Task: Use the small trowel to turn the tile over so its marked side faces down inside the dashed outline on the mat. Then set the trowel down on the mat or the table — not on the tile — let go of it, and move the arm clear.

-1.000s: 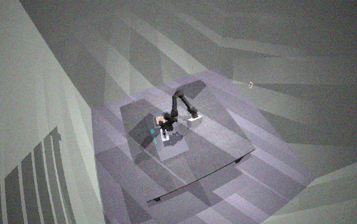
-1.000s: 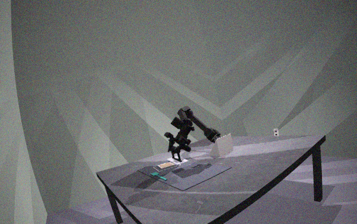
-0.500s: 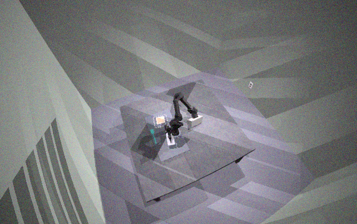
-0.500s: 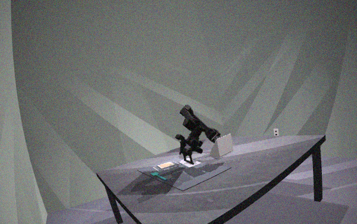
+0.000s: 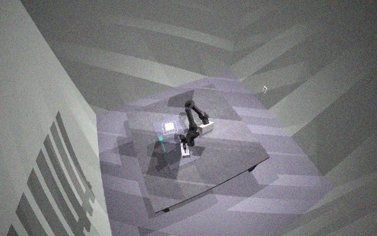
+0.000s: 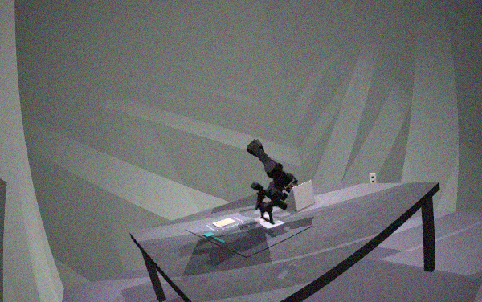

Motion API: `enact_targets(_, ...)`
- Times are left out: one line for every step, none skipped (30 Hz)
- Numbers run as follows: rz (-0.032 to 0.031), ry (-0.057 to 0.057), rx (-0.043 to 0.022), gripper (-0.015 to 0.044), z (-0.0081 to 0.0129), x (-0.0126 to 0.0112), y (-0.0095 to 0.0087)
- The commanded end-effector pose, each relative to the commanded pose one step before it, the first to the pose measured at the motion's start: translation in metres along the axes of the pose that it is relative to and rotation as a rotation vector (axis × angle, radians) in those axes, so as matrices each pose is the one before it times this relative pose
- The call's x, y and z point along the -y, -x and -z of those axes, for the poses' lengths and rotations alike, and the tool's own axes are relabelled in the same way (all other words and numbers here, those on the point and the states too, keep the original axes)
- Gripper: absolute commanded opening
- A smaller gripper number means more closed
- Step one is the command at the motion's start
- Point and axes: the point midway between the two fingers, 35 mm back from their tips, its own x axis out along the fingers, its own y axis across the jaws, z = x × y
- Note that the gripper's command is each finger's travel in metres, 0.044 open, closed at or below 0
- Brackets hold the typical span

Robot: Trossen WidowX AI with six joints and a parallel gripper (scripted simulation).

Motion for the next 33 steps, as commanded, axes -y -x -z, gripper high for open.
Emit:
enact_targets(0.02357,-0.0074,-0.01517,0.0,-0.00418,-0.00866,0.00705)
enact_targets(-0.00008,0.0,0.00005,0.0,-0.00004,-0.00019,-0.00017)
enact_targets(-0.00024,0.0,0.00016,0.0,-0.00011,-0.00058,-0.00051)
enact_targets(-0.00039,-0.0001,0.00027,0.0,-0.00017,-0.00096,-0.00084)
enact_targets(-0.00046,-0.0001,0.00033,0.0,-0.0002,-0.00119,-0.00104)
enact_targets(-0.00043,-0.0001,0.00031,0.0,-0.00018,-0.00118,-0.00103)
enact_targets(-0.00031,0.0,0.00023,0.0,-0.00017,-0.00116,-0.00101)
enact_targets(-0.00029,0.0,0.00021,0.0,-0.00015,-0.00116,-0.001)
enact_targets(-0.00027,0.0,0.00021,0.0,-0.00014,-0.00115,-0.001)
enact_targets(-0.00024,0.0,0.0002,0.0,-0.00012,-0.00115,-0.00099)
enact_targets(-0.00022,0.0,0.00019,0.0,-0.0001,-0.00114,-0.00098)
enact_targets(-0.00004,0.0,0.00002,0.0,-0.00009,-0.00122,-0.00105)
enact_targets(-0.00002,0.0001,0.00001,0.0,-0.00008,-0.00125,-0.00107)
enact_targets(0.0,0.0001,0.0,0.0,-0.00006,-0.00124,-0.00106)
enact_targets(0.00002,0.0001,-0.00001,0.0,-0.00004,-0.00124,-0.00105)
enact_targets(0.00005,0.0001,-0.00002,0.0,-0.00001,-0.00123,-0.00104)
enact_targets(0.00007,0.0001,-0.00004,0.0,0.00001,-0.00122,-0.00103)
enact_targets(0.00009,0.0001,-0.00005,0.0,0.00003,-0.00122,-0.00102)
enact_targets(0.00011,0.0001,-0.00006,0.0,0.00005,-0.00121,-0.00101)
enact_targets(0.00014,0.0001,-0.00008,0.0,0.00007,-0.00121,-0.00099)
enact_targets(0.00016,0.0001,-0.00009,0.0,0.00009,-0.0012,-0.00098)
enact_targets(0.00018,0.0001,-0.00011,0.0,0.00011,-0.0012,-0.00098)
enact_targets(0.00021,0.0001,-0.00012,0.0,0.00013,-0.00121,-0.00098)
enact_targets(0.00023,0.0001,-0.00014,0.0,0.00015,-0.0012,-0.00097)
enact_targets(0.00025,0.0001,-0.00015,0.0,0.00017,-0.00119,-0.00095)
enact_targets(0.00021,0.0001,-0.00013,0.0,0.00015,-0.00093,-0.00073)
enact_targets(0.00013,0.0001,-0.00008,0.0,0.00009,-0.00055,-0.00044)
enact_targets(0.00005,0.0,-0.00003,0.0,0.00003,-0.00018,-0.00015)
enact_targets(0.0,0.0,0.0,0.0026,0.0,0.0,0.0)
enact_targets(0.0,0.0,0.0,0.0053,0.0,0.0,0.0)
enact_targets(0.0,0.0,0.0,0.0079,0.0,0.0,0.0)
enact_targets(0.0,0.0,0.0,0.0105,0.0,0.0,0.0)
enact_targets(0.0,0.0,0.0,0.0131,0.0,0.0,0.0)
